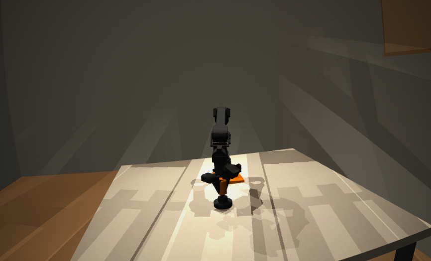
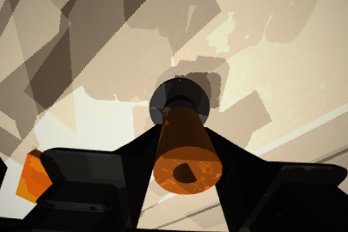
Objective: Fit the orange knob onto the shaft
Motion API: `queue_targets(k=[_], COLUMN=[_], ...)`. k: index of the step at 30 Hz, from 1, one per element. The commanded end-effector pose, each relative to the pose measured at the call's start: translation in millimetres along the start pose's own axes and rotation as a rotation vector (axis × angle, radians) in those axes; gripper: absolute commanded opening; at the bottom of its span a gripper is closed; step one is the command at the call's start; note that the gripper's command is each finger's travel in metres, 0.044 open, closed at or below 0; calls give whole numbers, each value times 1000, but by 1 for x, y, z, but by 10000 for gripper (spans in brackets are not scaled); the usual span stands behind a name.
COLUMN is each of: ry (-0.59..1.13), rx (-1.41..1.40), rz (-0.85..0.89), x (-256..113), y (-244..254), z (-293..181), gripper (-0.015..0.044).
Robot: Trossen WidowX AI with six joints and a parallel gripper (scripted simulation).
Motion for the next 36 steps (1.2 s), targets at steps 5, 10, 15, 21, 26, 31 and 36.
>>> queue_targets(k=[5, 10, 15, 21, 26, 31, 36], ry=[-4, -4, -4, -4, -4, -4, -4], rx=[-5, -5, -91, -215, -215, -215, -215], rz=[0, 0, 0, 0, 0, 0, 0], x=[0, -4, -5, -6, -5, -3, -1], y=[0, 2, 3, 3, 2, 1, 1], z=[0, -1, -1, -1, 0, 0, 0], gripper=[0, 0, 0, 0, 0, 0, 0])
Point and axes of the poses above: the point midway between the two fingers, 35 mm back from their tips, its own x axis out along the fingers, its own y axis across the jaws, z = x × y, the point moved 4 cm from there along -x, back along the fingers, and after that the axes turned 14 degrees about -x, right-handed, at the moved point
